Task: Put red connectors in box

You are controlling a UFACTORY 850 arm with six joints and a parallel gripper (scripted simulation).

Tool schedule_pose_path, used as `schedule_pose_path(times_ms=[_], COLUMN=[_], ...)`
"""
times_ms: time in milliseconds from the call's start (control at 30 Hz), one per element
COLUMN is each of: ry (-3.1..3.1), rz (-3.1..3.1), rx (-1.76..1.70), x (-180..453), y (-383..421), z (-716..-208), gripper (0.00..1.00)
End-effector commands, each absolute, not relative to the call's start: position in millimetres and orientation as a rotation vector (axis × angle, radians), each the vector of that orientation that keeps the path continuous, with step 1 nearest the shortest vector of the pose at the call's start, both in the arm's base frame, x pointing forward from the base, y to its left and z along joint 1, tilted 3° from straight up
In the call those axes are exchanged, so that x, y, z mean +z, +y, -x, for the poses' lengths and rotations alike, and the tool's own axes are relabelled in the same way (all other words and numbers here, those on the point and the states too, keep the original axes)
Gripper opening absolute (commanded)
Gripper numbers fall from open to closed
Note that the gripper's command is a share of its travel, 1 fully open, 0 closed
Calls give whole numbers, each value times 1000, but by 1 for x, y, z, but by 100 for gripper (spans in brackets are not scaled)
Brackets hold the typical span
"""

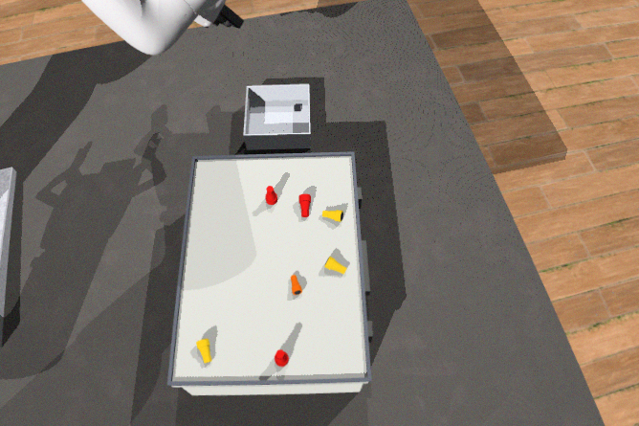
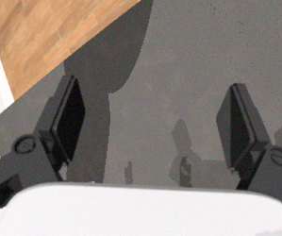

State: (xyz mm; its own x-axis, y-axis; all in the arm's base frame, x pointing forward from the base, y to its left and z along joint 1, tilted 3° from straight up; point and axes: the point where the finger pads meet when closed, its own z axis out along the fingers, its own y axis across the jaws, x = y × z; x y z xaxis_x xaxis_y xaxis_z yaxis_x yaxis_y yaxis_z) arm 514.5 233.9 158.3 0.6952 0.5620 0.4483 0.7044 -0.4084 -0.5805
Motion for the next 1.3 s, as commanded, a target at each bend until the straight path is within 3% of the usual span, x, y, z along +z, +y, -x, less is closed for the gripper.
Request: schedule_pose_path(times_ms=[0,1267], ry=[-1034,-1614], rz=[2146,2392], rx=[-201,-48], x=[157,162], y=[215,17], z=[-516,-559], gripper=[100,100])
